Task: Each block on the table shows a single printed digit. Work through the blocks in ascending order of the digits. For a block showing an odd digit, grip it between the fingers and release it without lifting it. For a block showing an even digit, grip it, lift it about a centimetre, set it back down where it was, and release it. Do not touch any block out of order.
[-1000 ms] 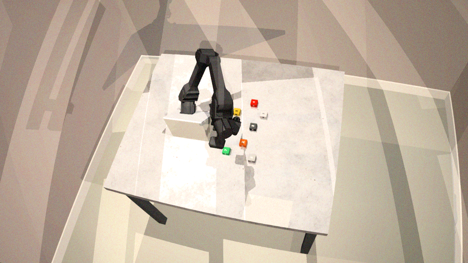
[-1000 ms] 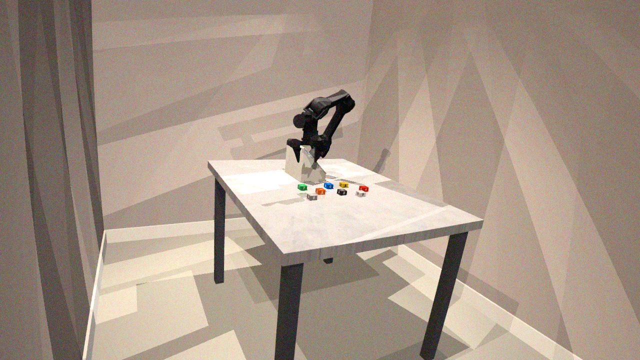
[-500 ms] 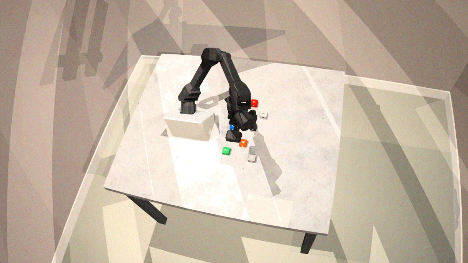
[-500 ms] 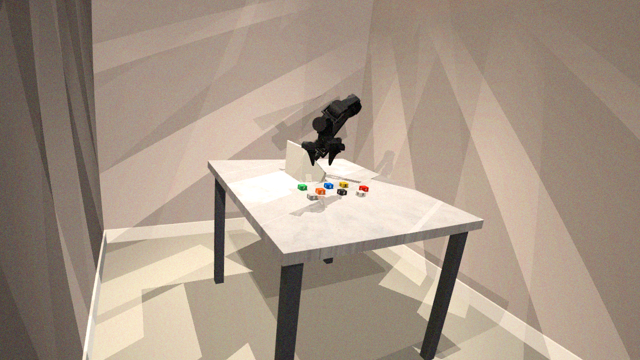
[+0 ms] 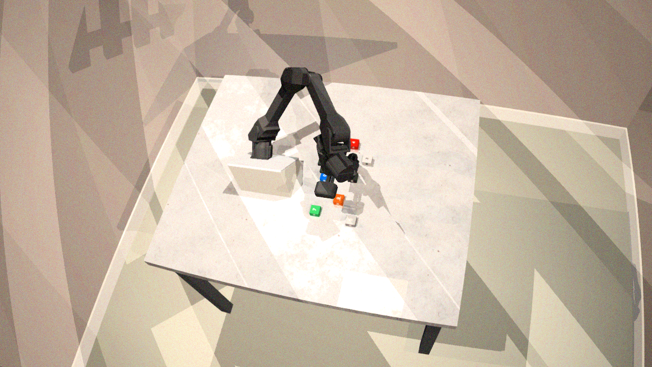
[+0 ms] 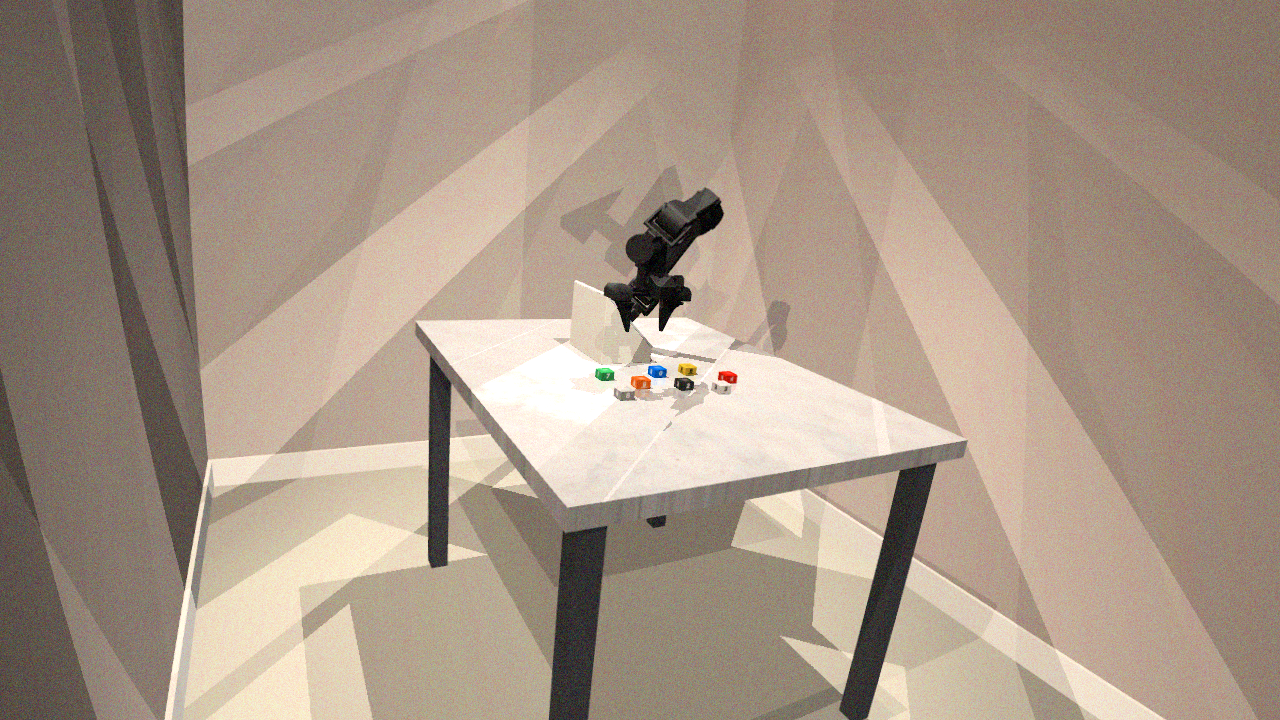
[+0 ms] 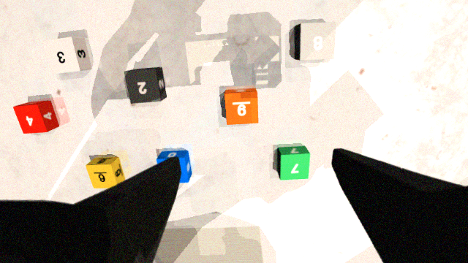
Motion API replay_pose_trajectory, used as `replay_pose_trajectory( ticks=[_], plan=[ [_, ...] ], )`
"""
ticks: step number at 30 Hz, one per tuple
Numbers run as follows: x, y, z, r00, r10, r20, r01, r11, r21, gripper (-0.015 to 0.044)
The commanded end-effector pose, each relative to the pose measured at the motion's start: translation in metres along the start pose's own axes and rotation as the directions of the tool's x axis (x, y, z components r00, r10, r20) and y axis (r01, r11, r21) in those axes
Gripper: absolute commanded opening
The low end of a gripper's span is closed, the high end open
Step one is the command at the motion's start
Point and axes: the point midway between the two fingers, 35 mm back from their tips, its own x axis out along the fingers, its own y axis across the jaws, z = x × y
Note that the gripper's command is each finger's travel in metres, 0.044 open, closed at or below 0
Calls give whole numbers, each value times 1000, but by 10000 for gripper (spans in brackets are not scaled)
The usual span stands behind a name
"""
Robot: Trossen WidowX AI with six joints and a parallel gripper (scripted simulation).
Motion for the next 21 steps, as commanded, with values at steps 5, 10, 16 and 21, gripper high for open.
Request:
replay_pose_trajectory(
  ticks=[5, 10, 16, 21],
  plan=[
    [-1, 9, -3, 1000, 6, 2, -6, 1000, 5, 400],
    [-3, 62, -36, 1000, 9, 0, -9, 1000, 7, 400],
    [1, 87, -56, 1000, 11, -1, -11, 1000, 8, 400],
    [1, 87, -56, 1000, 11, -1, -11, 1000, 8, 400]
  ],
)
